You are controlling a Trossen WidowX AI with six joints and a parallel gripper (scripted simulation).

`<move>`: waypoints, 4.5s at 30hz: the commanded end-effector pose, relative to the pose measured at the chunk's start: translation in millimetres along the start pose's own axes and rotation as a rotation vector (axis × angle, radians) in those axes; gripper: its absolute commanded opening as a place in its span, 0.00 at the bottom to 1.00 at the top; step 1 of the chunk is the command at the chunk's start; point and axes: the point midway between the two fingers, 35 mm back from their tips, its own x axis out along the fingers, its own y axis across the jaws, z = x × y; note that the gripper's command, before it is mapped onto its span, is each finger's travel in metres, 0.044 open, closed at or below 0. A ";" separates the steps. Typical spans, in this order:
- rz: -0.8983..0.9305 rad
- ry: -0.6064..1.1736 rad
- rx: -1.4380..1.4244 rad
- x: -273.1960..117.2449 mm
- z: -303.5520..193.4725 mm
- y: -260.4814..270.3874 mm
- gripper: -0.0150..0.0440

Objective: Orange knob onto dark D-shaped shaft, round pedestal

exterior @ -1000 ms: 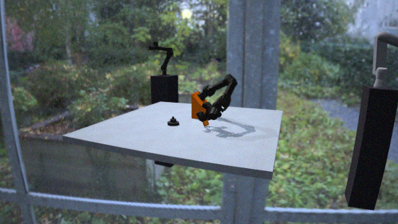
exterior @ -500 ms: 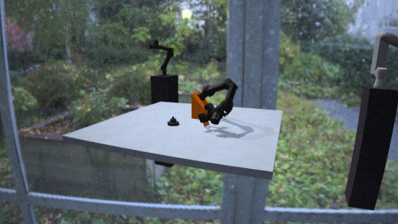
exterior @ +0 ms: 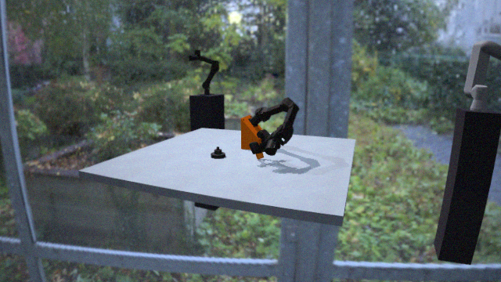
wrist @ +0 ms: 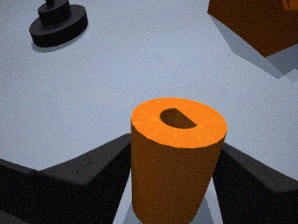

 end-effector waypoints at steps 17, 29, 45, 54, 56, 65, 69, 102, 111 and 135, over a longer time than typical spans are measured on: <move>-0.001 0.002 -0.002 -2.0 -1.5 -0.8 0.69; -0.001 0.002 -0.002 -2.0 -1.5 -0.8 0.69; -0.001 0.002 -0.002 -2.0 -1.5 -0.8 1.00; 0.078 0.066 0.004 -49.9 64.4 -3.4 1.00; 0.078 0.066 0.004 -49.9 64.4 -3.4 1.00; 0.000 0.621 0.032 -54.5 65.4 1.3 1.00; 0.006 0.900 0.009 -65.9 72.9 0.6 1.00; 0.880 0.593 -1.776 -66.0 72.5 0.4 1.00; 0.958 0.528 -1.935 -66.0 72.5 0.4 1.00; 0.960 0.531 -1.935 -37.2 34.7 0.5 1.00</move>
